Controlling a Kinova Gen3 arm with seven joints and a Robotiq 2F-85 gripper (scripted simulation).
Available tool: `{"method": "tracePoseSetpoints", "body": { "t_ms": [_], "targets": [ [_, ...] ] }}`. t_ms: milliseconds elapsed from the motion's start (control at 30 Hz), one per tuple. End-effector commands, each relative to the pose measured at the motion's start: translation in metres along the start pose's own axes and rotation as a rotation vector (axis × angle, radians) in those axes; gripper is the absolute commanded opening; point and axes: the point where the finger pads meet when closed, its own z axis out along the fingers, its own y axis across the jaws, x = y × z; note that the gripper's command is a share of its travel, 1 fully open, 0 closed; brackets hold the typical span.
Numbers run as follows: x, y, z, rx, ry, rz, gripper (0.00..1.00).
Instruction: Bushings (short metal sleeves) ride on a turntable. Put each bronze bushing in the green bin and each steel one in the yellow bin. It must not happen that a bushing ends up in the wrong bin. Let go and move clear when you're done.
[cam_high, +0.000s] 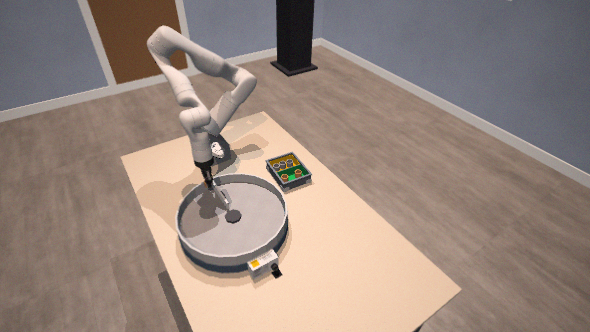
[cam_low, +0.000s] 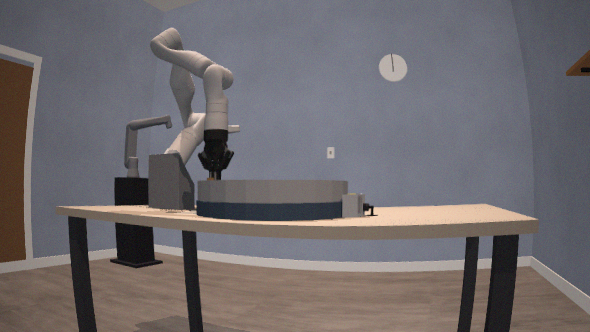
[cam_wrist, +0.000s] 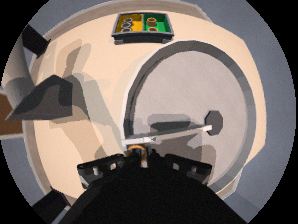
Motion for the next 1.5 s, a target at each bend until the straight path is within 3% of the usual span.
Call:
{"method": "tracePoseSetpoints", "body": {
  "t_ms": [0,167,567,733,900,1267,1433,1467],
  "targets": [
    [-0.001,0.000,-0.003,-0.001,0.000,-0.003,0.00],
    [0.000,0.000,-0.005,-0.002,-0.001,0.000,0.00],
    [0.000,0.000,-0.044,-0.001,-0.001,-0.002,0.00],
    [0.000,0.000,-0.044,-0.001,-0.001,-0.002,0.00],
    [0.000,0.000,-0.065,-0.001,0.000,-0.003,0.00],
    [0.000,0.000,-0.065,-0.001,0.000,-0.003,0.00],
    [0.053,0.004,-0.063,-0.001,-0.001,0.000,0.00],
    [0.053,0.004,-0.063,-0.001,-0.001,0.000,0.00]
  ]
}}
